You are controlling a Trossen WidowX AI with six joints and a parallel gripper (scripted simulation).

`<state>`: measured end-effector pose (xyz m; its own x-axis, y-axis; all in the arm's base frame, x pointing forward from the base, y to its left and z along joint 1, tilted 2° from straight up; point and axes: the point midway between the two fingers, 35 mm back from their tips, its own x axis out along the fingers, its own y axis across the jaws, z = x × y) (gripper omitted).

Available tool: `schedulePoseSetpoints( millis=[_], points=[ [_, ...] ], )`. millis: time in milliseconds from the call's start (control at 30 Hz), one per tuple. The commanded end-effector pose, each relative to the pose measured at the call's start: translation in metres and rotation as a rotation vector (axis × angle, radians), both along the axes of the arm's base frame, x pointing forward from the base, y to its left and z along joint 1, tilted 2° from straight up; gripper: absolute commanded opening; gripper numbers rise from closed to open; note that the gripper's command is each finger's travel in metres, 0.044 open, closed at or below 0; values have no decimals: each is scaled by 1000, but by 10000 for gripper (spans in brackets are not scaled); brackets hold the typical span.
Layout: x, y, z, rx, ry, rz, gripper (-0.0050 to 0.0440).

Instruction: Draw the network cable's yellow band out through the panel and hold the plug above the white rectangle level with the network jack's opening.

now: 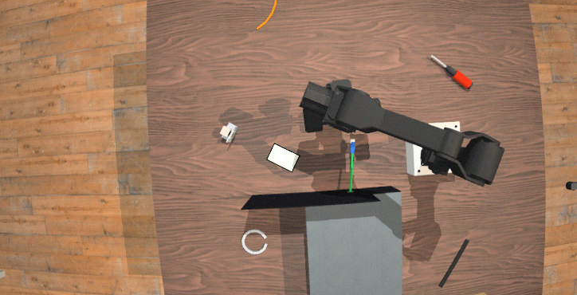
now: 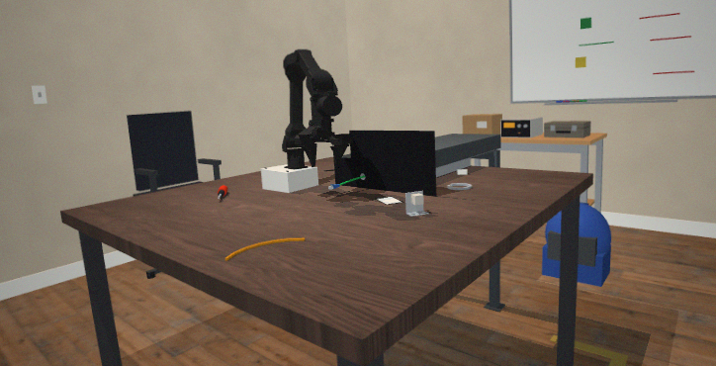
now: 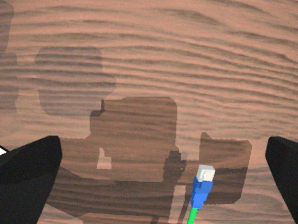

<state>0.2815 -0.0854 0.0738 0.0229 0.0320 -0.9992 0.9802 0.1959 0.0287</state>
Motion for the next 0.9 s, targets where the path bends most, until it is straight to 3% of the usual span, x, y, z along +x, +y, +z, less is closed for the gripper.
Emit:
schedulePoseSetpoints(
  millis=[0, 200, 633, 700, 867],
  points=[
    [3, -1, 5, -8, -21, -29, 440],
    [0, 5, -3, 24, 1, 55, 440],
    [-5, 32, -27, 216, -44, 675, 440],
    [-5, 32, -27, 216, -44, 675, 440],
    [-7, 43, -34, 288, -98, 908, 440]
  ],
)
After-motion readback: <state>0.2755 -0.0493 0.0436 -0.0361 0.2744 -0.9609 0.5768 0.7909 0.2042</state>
